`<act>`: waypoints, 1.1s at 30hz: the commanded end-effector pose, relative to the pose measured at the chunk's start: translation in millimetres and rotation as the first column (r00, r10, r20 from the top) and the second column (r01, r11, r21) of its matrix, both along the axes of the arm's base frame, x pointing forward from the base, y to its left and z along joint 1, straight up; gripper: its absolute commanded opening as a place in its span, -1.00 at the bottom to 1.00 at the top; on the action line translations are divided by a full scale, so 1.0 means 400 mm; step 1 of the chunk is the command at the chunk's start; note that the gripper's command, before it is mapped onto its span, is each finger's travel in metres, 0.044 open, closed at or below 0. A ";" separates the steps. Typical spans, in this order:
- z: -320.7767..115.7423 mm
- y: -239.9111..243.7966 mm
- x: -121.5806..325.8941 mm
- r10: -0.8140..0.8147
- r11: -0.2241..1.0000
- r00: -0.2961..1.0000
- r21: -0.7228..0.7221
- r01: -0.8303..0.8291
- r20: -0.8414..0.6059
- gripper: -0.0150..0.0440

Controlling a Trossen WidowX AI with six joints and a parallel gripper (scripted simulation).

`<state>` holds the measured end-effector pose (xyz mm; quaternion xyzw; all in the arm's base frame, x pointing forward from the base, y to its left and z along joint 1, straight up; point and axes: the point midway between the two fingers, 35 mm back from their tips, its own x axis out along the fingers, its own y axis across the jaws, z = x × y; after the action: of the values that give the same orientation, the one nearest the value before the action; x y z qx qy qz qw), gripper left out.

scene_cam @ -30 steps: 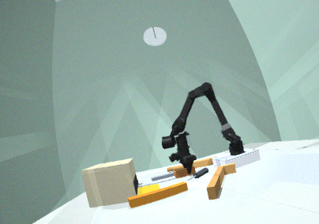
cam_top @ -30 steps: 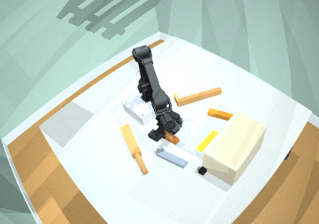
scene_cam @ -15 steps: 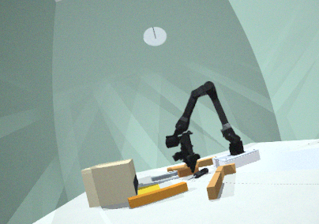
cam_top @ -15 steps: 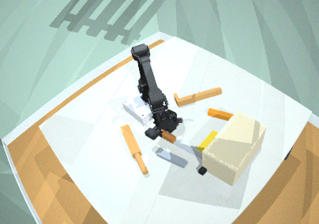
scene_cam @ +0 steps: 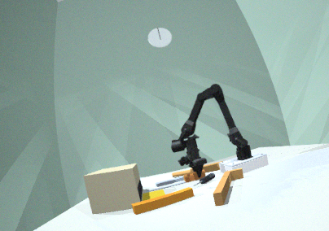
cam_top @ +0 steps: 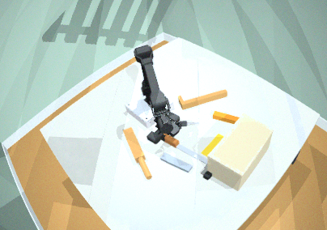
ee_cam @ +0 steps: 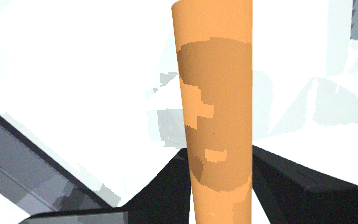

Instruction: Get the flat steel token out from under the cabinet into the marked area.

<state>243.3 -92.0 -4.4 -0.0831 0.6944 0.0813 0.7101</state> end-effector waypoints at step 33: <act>-0.009 -0.010 -0.014 0.002 1.000 1.000 -0.004 -0.002 0.002 0.42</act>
<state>241.6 -96.8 -5.0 -0.0848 0.6919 0.0785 0.7127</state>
